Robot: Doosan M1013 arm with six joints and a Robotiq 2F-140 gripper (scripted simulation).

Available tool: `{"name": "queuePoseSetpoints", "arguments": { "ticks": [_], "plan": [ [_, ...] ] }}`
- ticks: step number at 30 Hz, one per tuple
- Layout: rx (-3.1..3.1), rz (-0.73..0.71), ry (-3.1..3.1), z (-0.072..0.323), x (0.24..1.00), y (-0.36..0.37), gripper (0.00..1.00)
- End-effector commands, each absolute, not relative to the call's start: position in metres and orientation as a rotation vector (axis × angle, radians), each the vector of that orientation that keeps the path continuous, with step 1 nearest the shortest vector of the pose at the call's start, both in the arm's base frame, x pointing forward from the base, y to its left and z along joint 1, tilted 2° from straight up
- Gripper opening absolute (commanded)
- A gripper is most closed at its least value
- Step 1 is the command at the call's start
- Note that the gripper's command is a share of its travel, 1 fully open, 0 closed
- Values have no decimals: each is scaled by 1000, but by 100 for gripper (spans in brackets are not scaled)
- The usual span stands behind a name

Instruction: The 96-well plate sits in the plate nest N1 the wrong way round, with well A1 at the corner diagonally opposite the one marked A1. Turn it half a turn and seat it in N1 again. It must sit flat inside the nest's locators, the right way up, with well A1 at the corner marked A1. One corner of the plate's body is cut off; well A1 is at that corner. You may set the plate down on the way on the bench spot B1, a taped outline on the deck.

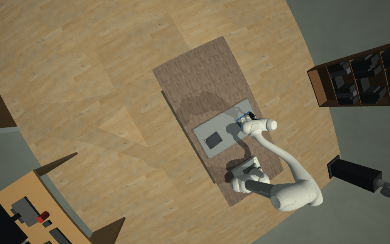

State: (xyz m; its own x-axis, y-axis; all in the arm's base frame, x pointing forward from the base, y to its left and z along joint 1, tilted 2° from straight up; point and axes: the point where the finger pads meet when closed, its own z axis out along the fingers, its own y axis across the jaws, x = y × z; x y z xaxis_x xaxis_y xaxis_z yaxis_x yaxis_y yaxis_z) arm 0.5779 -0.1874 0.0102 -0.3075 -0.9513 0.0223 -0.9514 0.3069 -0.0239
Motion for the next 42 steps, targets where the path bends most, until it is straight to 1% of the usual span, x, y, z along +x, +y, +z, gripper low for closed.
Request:
{"name": "queuePoseSetpoints", "arguments": {
  "ticks": [1, 2, 3, 42],
  "plan": [
    [1837, 49, -2536, 6, 575, -189, 100],
    [1837, 49, -2536, 6, 575, -189, 100],
    [1837, 49, -2536, 6, 575, -189, 0],
    [1837, 49, -2536, 6, 575, -189, 0]
  ]
}}
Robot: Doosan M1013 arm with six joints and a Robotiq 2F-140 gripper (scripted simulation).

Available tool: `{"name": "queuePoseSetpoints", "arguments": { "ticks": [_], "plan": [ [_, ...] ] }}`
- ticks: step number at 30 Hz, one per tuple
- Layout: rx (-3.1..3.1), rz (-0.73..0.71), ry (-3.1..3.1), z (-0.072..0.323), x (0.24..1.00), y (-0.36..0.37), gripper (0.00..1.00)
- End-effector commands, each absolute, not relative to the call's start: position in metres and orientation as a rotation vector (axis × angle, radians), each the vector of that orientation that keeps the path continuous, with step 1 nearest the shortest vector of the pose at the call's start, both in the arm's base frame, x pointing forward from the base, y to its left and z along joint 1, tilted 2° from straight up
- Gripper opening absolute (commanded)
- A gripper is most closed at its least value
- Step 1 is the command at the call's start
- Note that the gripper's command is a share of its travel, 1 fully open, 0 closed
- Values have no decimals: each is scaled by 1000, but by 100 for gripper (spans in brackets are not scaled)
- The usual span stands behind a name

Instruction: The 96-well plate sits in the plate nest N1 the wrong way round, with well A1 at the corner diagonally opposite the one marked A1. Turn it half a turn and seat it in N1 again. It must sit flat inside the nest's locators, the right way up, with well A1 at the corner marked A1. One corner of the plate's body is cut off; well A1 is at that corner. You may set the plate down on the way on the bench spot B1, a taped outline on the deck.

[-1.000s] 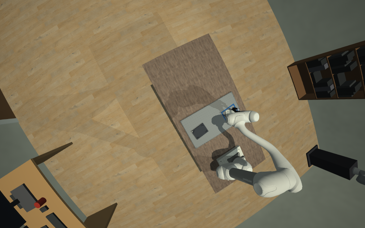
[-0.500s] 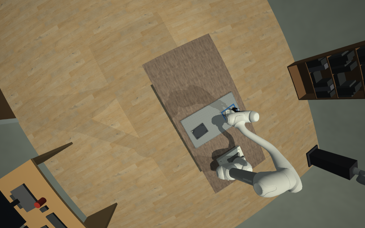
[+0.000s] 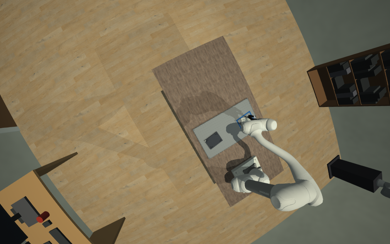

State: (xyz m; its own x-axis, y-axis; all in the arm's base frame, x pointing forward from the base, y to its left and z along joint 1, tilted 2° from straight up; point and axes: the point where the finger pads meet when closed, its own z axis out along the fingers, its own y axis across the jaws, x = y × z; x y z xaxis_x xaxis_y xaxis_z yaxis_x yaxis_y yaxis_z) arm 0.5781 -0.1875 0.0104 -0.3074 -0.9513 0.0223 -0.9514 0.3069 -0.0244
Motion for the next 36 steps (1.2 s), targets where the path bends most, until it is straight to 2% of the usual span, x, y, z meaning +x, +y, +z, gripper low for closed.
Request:
{"name": "queuePoseSetpoints", "arguments": {
  "ticks": [1, 36],
  "plan": [
    [1837, 49, -2536, 6, 575, -189, 0],
    [1837, 49, -2536, 14, 575, -189, 0]
  ]
}}
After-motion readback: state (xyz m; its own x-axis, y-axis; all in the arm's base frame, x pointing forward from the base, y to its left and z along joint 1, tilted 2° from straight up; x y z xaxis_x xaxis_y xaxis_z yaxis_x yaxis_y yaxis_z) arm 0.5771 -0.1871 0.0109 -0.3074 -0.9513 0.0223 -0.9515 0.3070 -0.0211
